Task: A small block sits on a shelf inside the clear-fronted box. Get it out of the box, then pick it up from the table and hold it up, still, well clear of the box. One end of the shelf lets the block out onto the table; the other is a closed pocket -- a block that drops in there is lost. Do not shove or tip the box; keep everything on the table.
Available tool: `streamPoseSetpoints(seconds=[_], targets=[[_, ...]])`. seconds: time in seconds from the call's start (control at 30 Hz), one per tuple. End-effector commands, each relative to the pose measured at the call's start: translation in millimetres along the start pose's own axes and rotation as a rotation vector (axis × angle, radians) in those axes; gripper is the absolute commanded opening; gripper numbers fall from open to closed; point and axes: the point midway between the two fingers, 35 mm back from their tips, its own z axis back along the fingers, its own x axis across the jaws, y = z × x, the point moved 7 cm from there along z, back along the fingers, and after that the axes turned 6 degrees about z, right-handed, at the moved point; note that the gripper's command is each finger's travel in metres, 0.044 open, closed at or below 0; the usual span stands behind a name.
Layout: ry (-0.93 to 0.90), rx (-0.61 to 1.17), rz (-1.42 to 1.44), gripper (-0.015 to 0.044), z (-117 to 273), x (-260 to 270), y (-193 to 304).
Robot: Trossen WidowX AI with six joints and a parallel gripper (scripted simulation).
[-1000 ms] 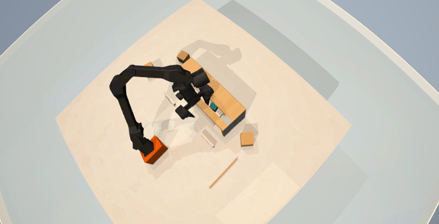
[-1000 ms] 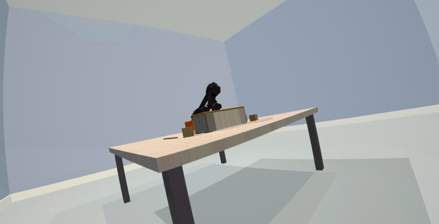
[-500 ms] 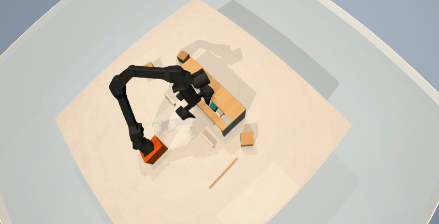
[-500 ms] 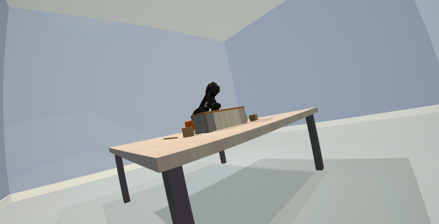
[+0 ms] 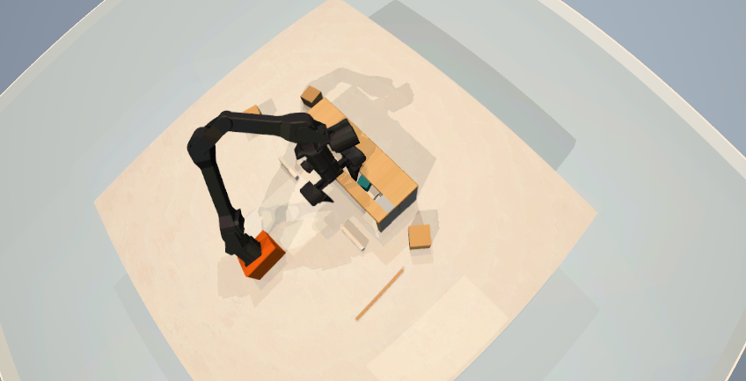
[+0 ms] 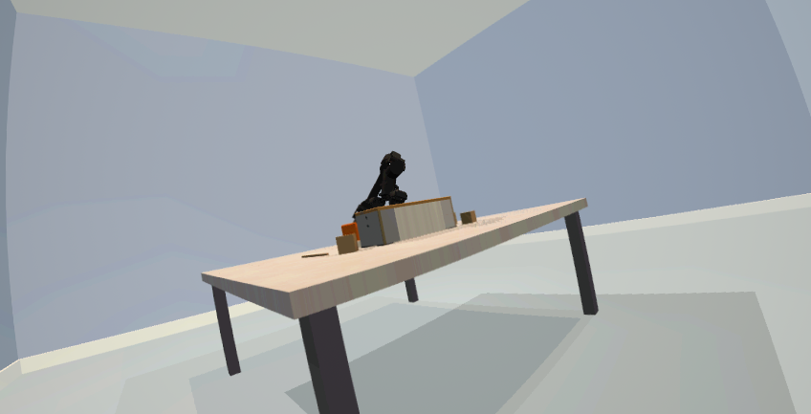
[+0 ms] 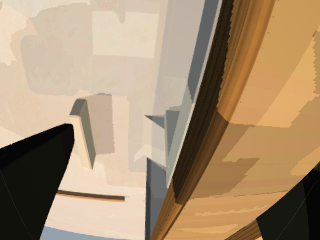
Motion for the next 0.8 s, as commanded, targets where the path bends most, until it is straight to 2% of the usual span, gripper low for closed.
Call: streamPoseSetpoints(seconds=[0.0,0.77], targets=[[-0.002,0.002,-0.001,0.04,1.6,-0.1,-4.3],[-0.002,0.003,-0.001,0.04,-4.8,1.9,13.5]])
